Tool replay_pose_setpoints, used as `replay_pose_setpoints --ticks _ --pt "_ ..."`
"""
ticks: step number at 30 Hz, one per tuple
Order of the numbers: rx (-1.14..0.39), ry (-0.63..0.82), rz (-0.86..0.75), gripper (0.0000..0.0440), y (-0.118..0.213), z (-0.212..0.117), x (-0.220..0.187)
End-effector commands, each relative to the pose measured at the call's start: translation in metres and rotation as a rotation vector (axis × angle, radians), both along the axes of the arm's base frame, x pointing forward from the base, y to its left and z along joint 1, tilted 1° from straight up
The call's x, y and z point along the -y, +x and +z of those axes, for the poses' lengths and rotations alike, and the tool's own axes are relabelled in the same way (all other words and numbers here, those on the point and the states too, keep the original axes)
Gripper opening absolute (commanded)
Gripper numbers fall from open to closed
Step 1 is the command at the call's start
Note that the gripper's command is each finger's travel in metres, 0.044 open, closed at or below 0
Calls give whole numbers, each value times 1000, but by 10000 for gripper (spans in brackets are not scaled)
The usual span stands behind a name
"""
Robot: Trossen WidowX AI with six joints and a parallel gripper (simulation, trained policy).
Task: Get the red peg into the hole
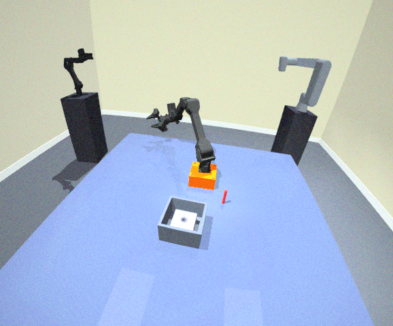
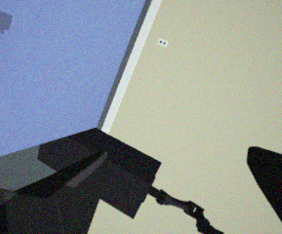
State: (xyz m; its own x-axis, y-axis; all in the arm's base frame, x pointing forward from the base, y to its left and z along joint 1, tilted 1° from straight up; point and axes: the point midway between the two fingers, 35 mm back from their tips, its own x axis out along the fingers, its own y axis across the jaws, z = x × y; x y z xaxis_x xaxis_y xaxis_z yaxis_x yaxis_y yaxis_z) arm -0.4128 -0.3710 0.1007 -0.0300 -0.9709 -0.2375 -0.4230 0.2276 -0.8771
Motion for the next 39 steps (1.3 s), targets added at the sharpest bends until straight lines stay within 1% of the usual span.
replay_pose_setpoints --ticks 1,2,3,9,15,21,25,30,34,39 --pt "8 -5 13 420 5 3 7" --pt "20 -9 26 436 11 6 14" --pt "40 -9 42 440 19 8 23" --pt "208 32 108 440 86 30 88" --pt "367 93 154 440 168 59 139" --pt "523 177 191 440 258 83 169" --pt "630 250 204 440 321 96 178" --pt "758 353 207 440 400 110 177" --pt "850 441 203 440 462 120 166" --pt "950 555 188 440 535 131 141"
